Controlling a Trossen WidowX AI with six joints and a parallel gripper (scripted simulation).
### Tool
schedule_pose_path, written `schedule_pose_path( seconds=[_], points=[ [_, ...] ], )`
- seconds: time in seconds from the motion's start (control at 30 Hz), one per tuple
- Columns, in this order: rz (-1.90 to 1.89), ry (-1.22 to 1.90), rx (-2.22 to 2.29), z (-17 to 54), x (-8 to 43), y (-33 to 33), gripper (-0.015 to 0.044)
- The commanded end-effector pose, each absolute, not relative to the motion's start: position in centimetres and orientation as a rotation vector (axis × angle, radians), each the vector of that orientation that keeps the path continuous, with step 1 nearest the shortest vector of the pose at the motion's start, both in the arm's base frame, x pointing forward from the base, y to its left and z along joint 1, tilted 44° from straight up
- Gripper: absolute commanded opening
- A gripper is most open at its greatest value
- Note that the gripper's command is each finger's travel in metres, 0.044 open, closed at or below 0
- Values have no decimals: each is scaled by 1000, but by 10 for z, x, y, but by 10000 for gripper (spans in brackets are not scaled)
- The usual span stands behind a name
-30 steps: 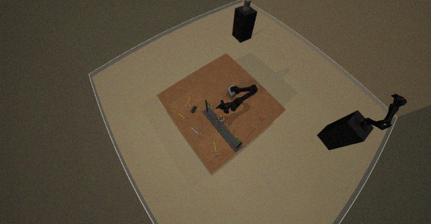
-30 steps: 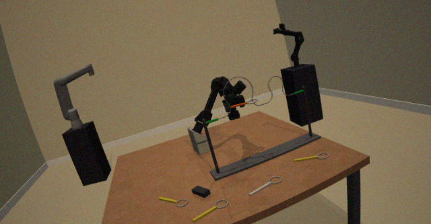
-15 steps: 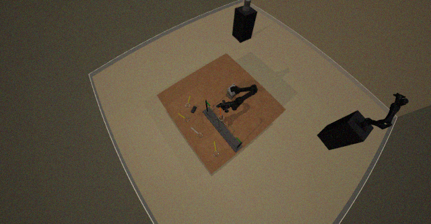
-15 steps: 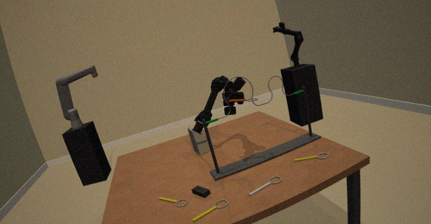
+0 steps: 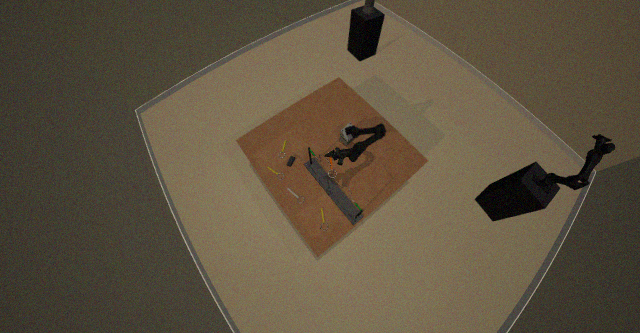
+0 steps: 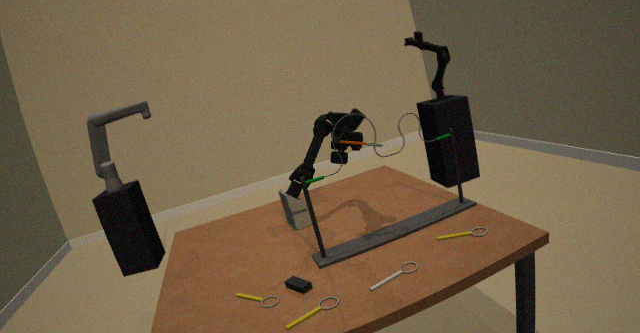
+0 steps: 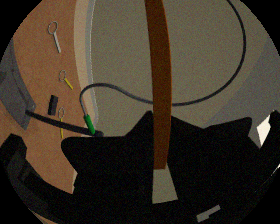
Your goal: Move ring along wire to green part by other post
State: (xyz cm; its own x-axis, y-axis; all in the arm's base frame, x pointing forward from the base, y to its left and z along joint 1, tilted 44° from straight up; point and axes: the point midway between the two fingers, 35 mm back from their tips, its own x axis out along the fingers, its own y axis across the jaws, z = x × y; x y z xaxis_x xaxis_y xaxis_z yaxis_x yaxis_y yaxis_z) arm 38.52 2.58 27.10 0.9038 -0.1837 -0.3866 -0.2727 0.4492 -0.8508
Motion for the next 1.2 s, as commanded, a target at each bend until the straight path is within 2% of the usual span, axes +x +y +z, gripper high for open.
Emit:
schedule_pose_path(
  seconds=[0.0,1.17],
  points=[
    [40,456,-1141,280,386,22,-150],
    [116,497,-872,283,386,23,-150]
  ],
)
